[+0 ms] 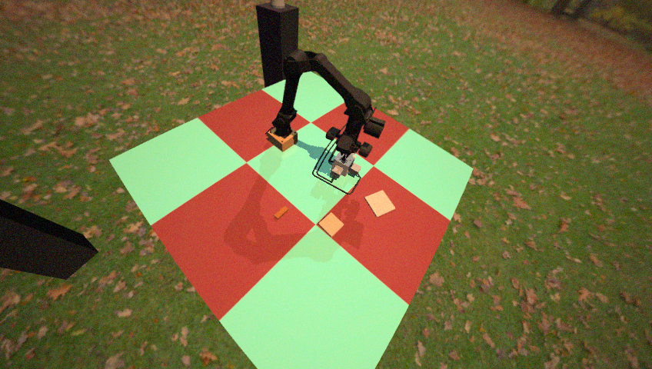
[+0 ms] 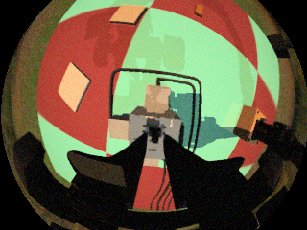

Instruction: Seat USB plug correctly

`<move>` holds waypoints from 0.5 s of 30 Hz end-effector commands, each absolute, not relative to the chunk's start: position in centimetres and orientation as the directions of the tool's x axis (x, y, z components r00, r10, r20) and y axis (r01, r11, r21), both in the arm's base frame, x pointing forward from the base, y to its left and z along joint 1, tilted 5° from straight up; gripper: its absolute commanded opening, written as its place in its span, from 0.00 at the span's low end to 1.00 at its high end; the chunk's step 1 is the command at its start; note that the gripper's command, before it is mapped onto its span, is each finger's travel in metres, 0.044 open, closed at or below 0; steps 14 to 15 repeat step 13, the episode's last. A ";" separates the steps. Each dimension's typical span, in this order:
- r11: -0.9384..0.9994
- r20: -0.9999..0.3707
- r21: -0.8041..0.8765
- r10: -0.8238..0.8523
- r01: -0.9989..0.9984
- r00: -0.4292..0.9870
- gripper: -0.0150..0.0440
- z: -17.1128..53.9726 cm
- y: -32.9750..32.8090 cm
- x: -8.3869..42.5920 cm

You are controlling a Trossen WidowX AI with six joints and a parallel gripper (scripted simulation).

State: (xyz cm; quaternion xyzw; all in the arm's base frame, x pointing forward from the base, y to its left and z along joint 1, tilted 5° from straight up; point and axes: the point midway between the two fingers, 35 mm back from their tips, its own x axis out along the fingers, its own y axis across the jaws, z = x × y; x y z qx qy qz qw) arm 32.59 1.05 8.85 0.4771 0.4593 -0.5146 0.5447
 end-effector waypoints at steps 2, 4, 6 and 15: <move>0.015 -0.991 0.047 -0.122 0.999 0.049 0.42 8.8 1.0 32.6; 0.015 -0.991 0.047 -0.122 0.999 0.049 0.42 9.1 1.1 32.6; 0.015 -0.991 0.047 -0.122 0.999 0.049 0.42 9.3 1.1 32.6; 0.015 -0.991 0.047 -0.122 0.999 0.049 0.42 10.0 1.1 32.5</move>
